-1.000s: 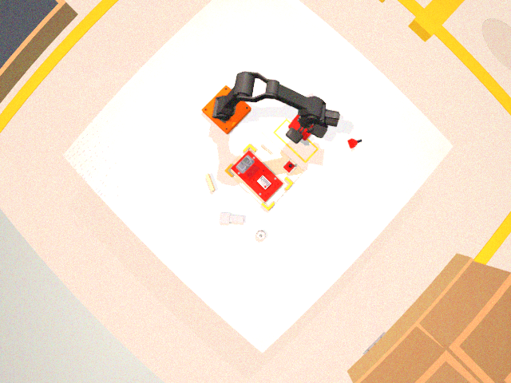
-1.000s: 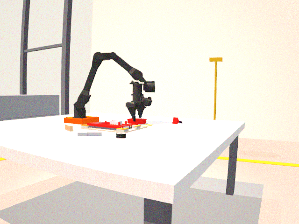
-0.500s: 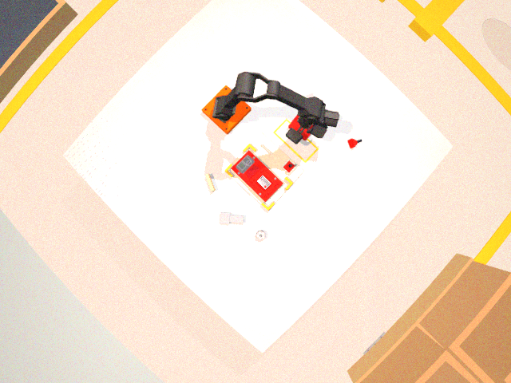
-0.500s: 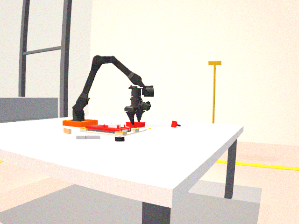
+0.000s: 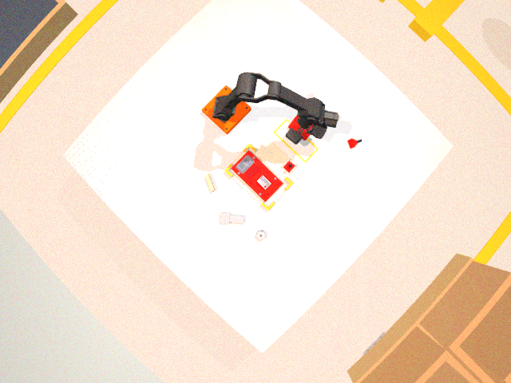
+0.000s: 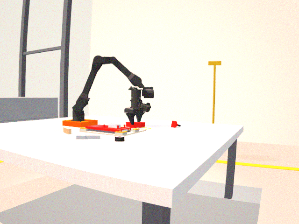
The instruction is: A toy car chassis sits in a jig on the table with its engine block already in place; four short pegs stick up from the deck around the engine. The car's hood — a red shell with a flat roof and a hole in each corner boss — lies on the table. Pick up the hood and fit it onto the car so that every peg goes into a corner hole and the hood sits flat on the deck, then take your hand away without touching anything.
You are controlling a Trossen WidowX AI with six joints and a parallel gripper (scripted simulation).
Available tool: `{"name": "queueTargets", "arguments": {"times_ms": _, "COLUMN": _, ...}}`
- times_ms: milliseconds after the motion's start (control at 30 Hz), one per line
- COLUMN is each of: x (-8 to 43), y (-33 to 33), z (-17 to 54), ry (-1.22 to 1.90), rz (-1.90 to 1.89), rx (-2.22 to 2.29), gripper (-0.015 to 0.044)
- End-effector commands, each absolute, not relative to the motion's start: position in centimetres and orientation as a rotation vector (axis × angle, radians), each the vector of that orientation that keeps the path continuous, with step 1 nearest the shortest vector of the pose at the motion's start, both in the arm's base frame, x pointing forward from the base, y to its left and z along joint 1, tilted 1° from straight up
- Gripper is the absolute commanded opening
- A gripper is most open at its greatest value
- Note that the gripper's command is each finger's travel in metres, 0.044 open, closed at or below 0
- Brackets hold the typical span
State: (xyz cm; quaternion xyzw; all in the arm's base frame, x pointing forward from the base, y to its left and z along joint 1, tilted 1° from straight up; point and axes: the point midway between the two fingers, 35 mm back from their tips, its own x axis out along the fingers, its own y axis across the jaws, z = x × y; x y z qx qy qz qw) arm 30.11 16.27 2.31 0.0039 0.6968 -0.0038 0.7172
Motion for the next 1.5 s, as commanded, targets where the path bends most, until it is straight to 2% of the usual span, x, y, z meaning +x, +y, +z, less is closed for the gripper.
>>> {"name": "queueTargets", "arguments": {"times_ms": 0, "x": 30.1, "y": 16.3, "z": 2.1, "ry": 1.544, "rz": -0.010, "rx": 0.013, "gripper": 0.0440}}
{"name": "queueTargets", "arguments": {"times_ms": 100, "x": 30.1, "y": 16.3, "z": 1.9, "ry": 1.544, "rz": -0.010, "rx": 0.013, "gripper": 0.0440}}
{"name": "queueTargets", "arguments": {"times_ms": 200, "x": 30.1, "y": 16.3, "z": 2.1, "ry": 1.542, "rz": -0.008, "rx": 0.009, "gripper": 0.0361}}
{"name": "queueTargets", "arguments": {"times_ms": 533, "x": 30.1, "y": 16.3, "z": 2.1, "ry": 1.542, "rz": -0.008, "rx": 0.009, "gripper": 0.0295}}
{"name": "queueTargets", "arguments": {"times_ms": 900, "x": 30.1, "y": 16.3, "z": 4.1, "ry": 1.542, "rz": -0.008, "rx": 0.009, "gripper": 0.0006}}
{"name": "queueTargets", "arguments": {"times_ms": 1467, "x": 29.9, "y": 16.3, "z": 10.6, "ry": 1.542, "rz": -0.008, "rx": 0.009, "gripper": 0.0000}}
